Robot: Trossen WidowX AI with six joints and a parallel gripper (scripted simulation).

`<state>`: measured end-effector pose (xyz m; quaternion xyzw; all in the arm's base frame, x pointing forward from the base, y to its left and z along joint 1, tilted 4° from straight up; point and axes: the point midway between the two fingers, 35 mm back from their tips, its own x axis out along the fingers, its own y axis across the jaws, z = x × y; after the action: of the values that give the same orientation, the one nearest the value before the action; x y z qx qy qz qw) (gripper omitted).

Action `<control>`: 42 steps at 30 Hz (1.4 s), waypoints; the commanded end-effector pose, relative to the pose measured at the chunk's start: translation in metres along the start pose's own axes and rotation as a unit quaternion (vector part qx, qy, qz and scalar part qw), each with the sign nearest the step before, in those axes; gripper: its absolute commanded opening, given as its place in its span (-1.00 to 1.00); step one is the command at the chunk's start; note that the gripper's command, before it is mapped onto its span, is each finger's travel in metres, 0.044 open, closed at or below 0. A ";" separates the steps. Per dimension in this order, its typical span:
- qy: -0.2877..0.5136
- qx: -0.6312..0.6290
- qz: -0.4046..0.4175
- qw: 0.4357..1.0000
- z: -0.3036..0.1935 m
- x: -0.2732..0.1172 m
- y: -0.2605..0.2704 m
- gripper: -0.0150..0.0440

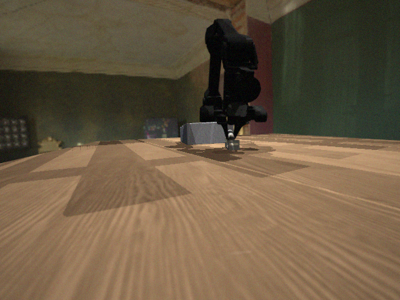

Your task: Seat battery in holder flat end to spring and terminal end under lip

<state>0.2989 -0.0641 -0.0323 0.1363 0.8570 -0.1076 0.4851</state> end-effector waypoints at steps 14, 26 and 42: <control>0.012 -0.002 -0.002 1.000 0.009 -0.001 0.001 -0.27; 0.013 -0.002 -0.003 1.000 0.015 -0.004 0.001 -0.27; 0.016 -0.003 -0.004 1.000 0.022 -0.008 0.001 -0.27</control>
<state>0.3140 -0.0682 -0.0365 0.1362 0.8696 -0.1049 0.4629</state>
